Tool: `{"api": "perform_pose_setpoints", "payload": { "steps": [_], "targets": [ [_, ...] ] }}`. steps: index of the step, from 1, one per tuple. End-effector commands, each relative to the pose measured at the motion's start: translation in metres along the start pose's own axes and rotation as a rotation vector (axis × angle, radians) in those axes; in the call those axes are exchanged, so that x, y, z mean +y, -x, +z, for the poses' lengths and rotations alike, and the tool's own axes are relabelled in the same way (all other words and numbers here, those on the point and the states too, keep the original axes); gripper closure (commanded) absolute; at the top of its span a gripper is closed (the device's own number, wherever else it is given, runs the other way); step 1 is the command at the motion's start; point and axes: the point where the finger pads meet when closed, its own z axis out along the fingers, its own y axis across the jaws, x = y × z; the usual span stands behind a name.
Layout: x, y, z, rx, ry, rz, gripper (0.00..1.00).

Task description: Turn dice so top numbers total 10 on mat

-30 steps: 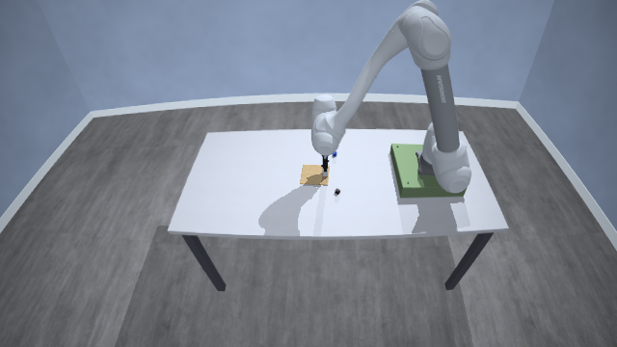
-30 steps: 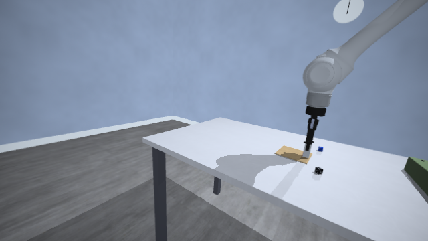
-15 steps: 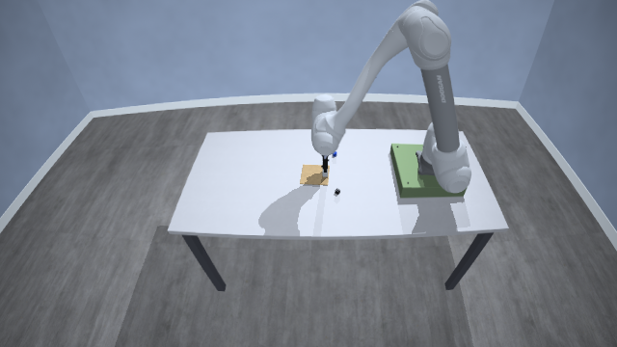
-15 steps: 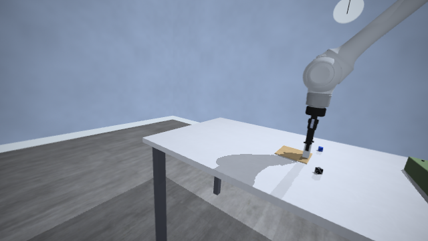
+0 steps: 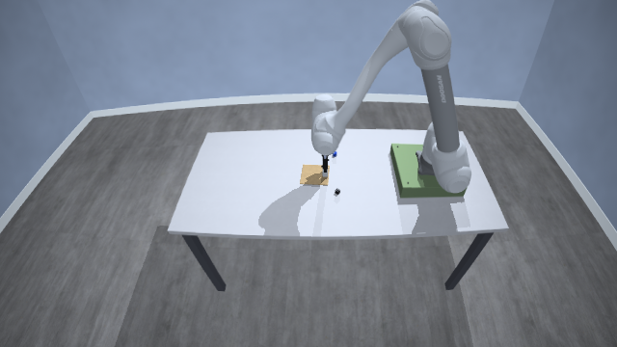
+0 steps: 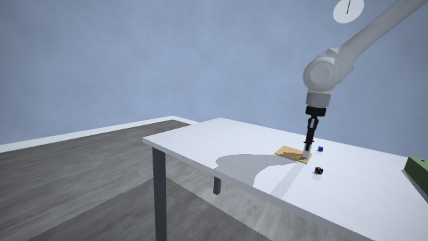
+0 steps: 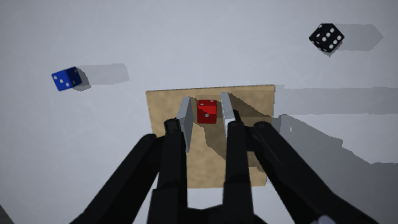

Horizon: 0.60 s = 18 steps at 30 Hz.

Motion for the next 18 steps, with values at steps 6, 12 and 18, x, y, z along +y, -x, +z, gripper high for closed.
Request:
{"api": "perform_pose_setpoints", "payload": {
  "steps": [6,12,18],
  "targets": [
    [0.000,0.000,-0.013,0.000,0.000,0.000,0.79],
    [0.000,0.000,-0.042,0.000,0.000,0.000,0.79],
    [0.000,0.000,-0.069,0.000,0.000,0.000,0.79]
  ]
}}
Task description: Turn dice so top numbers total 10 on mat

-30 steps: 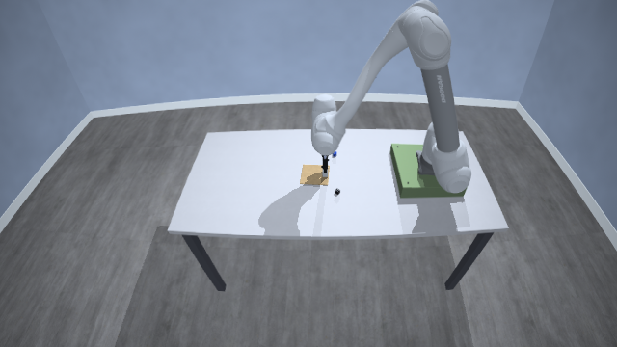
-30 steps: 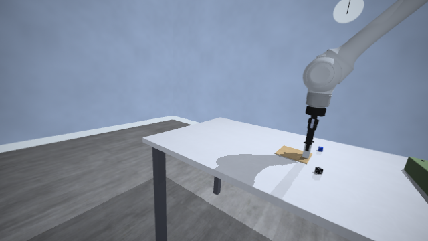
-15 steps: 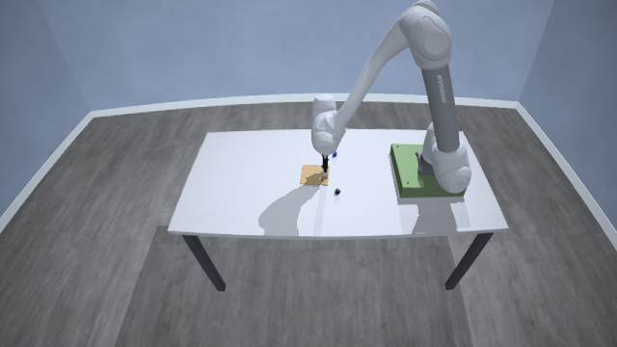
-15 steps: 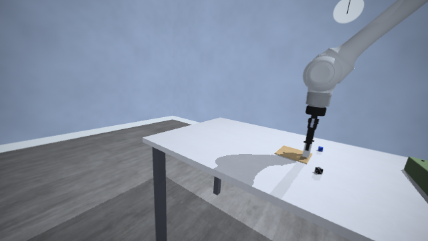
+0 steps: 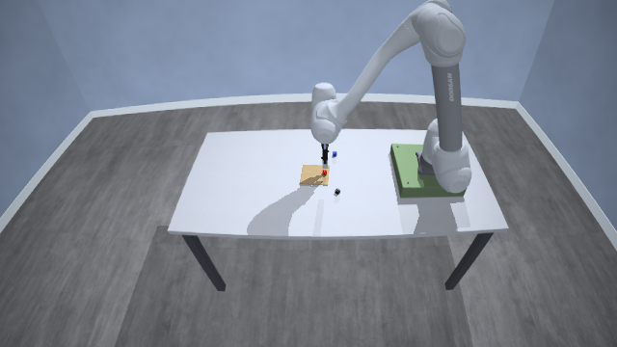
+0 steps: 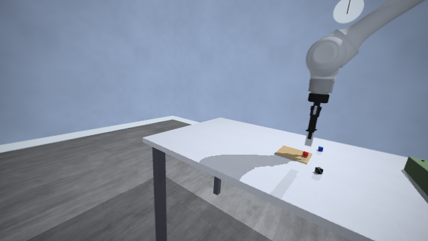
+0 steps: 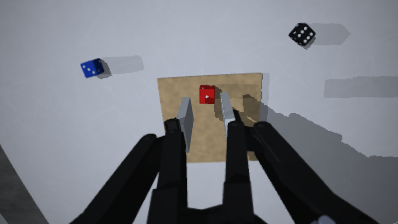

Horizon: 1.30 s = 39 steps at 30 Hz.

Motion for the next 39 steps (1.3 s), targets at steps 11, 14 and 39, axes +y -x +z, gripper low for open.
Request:
{"api": "perform_pose_setpoints", "payload": {
  "steps": [11,14,39],
  "targets": [
    [0.000,0.000,-0.032,0.000,0.000,0.000,0.79],
    [0.000,0.000,-0.032,0.000,0.000,0.000,0.00],
    [0.028,-0.010,-0.029,0.000,0.000,0.162,0.00]
  ]
}}
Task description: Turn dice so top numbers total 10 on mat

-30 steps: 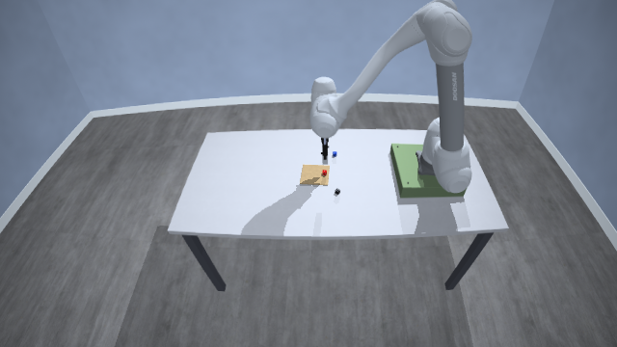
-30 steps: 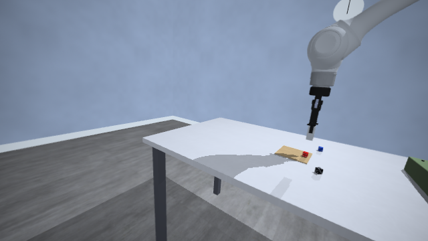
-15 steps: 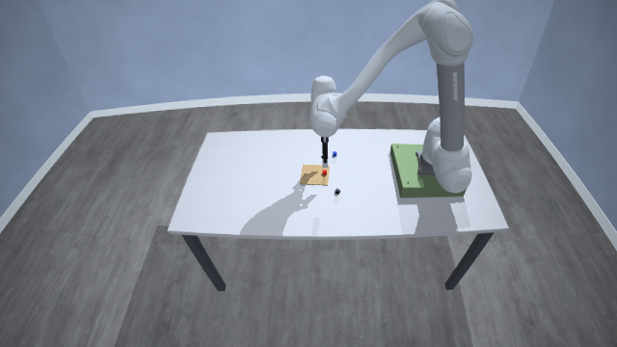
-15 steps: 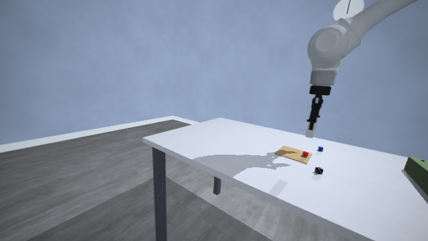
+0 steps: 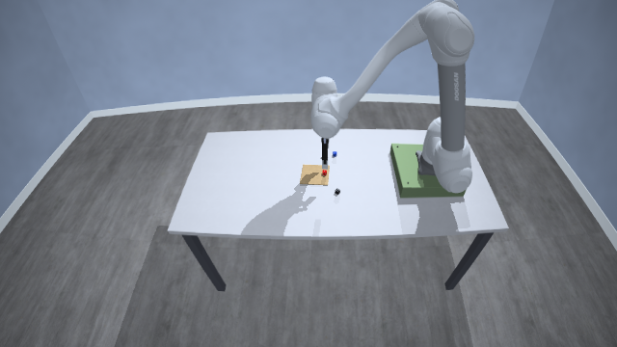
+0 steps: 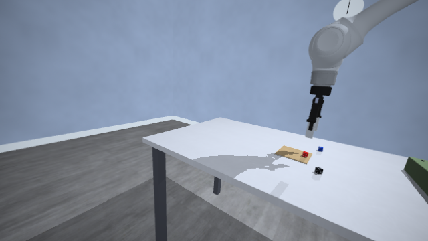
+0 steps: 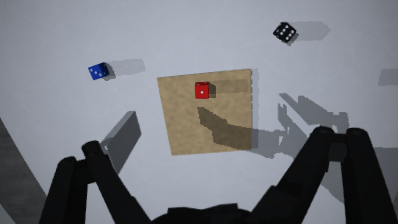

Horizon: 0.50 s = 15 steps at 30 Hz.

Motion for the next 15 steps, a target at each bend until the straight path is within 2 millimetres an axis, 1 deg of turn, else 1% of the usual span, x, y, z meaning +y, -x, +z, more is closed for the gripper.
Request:
{"api": "perform_pose_setpoints", "payload": {
  "steps": [1,2,4,5,6,9,10,11,13,14,15],
  "targets": [
    [0.028,-0.012,0.004,-0.001,-0.002,0.174,0.00],
    [0.031,-0.013,0.004,-0.001,-0.002,0.188,0.00],
    [0.042,-0.018,0.005,-0.001,-0.001,0.258,0.00],
    [0.043,-0.019,0.006,-0.001,-0.001,0.264,0.00],
    [0.052,-0.023,0.007,-0.001,-0.001,0.320,0.00],
    [0.066,-0.031,0.009,-0.001,-0.001,0.411,0.00],
    [0.068,-0.032,0.009,-0.001,-0.001,0.424,0.00],
    [0.075,-0.036,0.010,-0.001,-0.001,0.473,0.00],
    [0.075,-0.036,0.010,-0.001,-0.001,0.473,0.00],
    [0.079,-0.039,0.011,-0.001,-0.001,0.500,0.00],
    [0.089,-0.045,0.012,-0.001,-0.001,0.569,0.00]
  ]
}}
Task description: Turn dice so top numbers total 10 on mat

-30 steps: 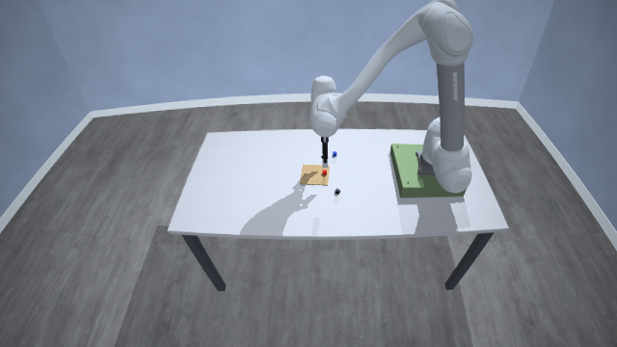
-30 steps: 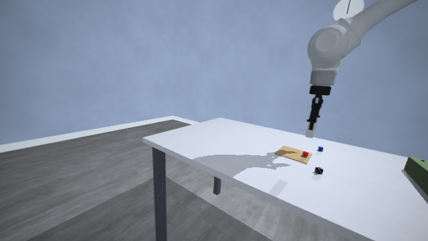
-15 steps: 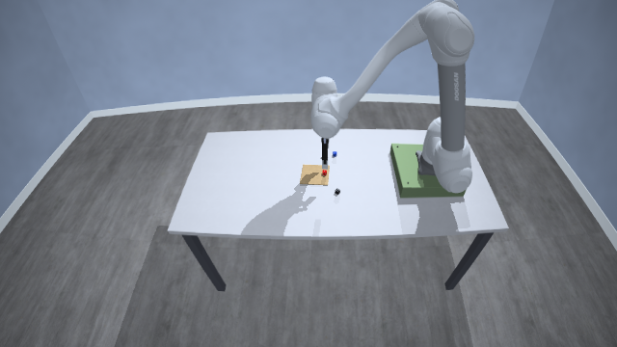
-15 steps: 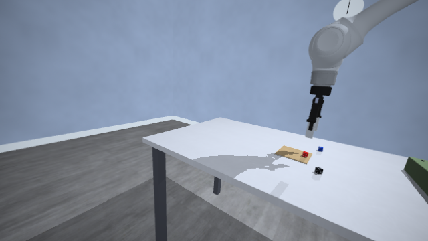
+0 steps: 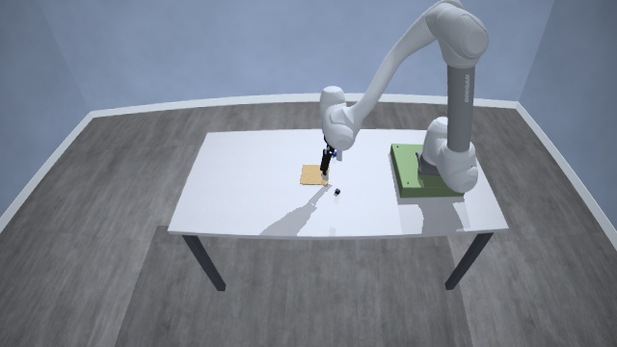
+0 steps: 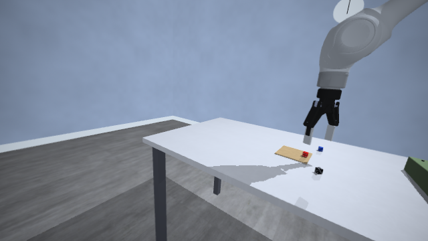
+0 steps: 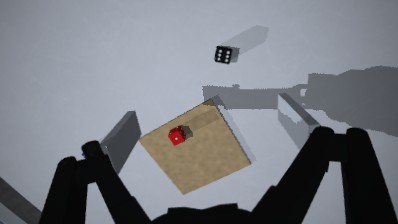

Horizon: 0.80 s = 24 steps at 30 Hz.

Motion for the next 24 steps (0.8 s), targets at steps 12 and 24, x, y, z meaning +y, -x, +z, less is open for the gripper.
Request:
{"api": "perform_pose_setpoints", "payload": {
  "steps": [12,24],
  "targets": [
    [0.027,-0.041,0.007,-0.013,-0.016,0.296,0.79],
    [0.027,-0.041,0.007,-0.013,-0.016,0.296,0.79]
  ]
}}
